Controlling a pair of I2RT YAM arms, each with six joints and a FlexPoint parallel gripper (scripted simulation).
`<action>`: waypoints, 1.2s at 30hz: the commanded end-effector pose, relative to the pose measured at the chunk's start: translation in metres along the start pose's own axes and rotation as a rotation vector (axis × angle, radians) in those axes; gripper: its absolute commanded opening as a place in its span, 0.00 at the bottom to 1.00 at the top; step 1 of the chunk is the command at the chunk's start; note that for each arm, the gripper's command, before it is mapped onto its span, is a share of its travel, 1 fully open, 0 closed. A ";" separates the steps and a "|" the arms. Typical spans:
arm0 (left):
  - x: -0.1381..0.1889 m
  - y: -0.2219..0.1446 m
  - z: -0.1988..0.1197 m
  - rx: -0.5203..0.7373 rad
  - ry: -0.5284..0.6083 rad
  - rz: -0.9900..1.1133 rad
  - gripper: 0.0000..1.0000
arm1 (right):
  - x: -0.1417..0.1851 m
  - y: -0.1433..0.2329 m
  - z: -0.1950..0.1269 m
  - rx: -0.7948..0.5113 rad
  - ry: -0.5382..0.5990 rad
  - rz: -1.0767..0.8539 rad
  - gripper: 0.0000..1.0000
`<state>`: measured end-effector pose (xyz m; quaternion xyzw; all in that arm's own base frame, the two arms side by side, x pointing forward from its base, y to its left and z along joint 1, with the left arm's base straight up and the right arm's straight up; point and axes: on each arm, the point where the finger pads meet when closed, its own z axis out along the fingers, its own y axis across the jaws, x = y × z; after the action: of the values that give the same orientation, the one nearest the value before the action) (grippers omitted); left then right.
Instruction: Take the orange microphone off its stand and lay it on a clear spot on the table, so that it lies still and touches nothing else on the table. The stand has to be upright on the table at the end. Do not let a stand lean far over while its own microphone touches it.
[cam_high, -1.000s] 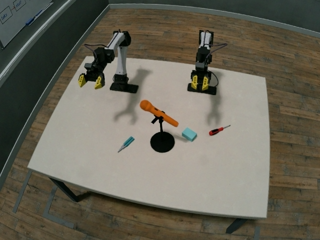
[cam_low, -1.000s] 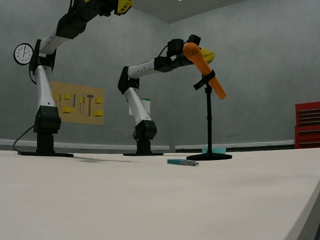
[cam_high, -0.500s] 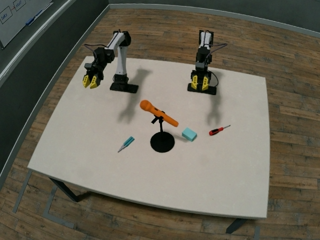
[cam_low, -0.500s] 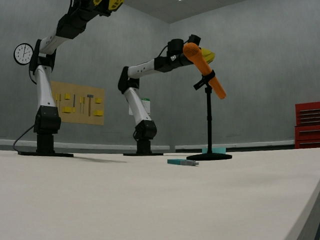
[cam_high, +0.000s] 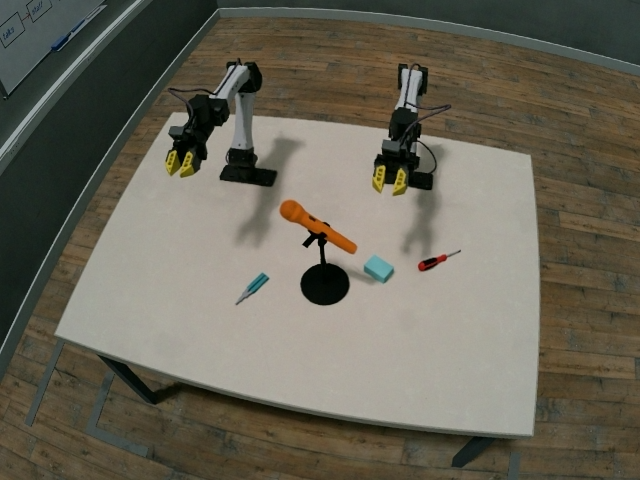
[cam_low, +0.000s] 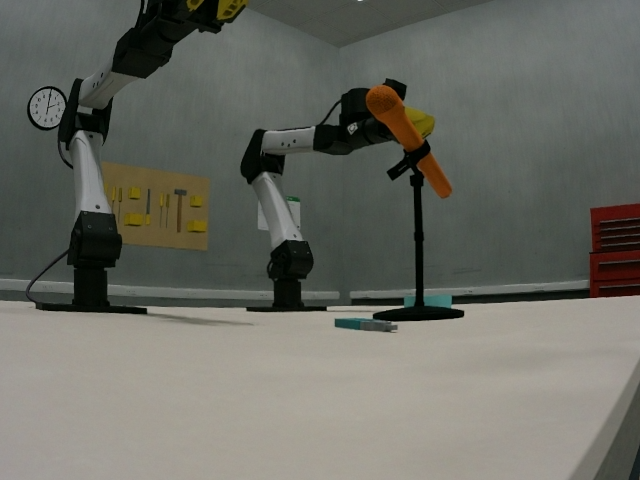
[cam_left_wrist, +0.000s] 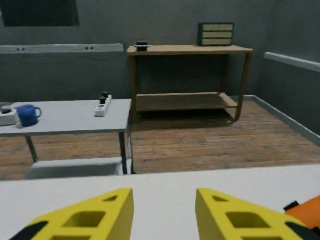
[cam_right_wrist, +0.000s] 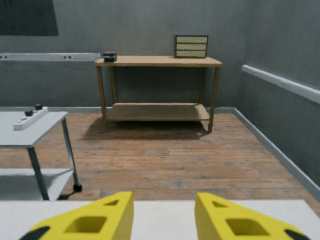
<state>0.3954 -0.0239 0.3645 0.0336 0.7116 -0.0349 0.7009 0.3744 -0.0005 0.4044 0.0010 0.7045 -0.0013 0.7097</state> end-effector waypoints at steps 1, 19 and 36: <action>0.002 -0.020 0.011 0.099 -0.080 0.007 0.32 | -0.010 -0.002 -0.001 0.005 -0.024 -0.005 0.32; 0.100 -0.084 0.020 0.379 -0.086 0.015 0.32 | -0.010 -0.002 -0.001 0.005 -0.024 -0.005 0.32; 0.155 -0.119 0.037 0.460 -0.130 0.013 0.32 | -0.010 -0.002 -0.001 0.005 -0.024 -0.005 0.32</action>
<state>0.4041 -0.1424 0.1832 0.2020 0.6819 -0.2022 0.6733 0.3744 -0.0005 0.4044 0.0010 0.7045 -0.0013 0.7097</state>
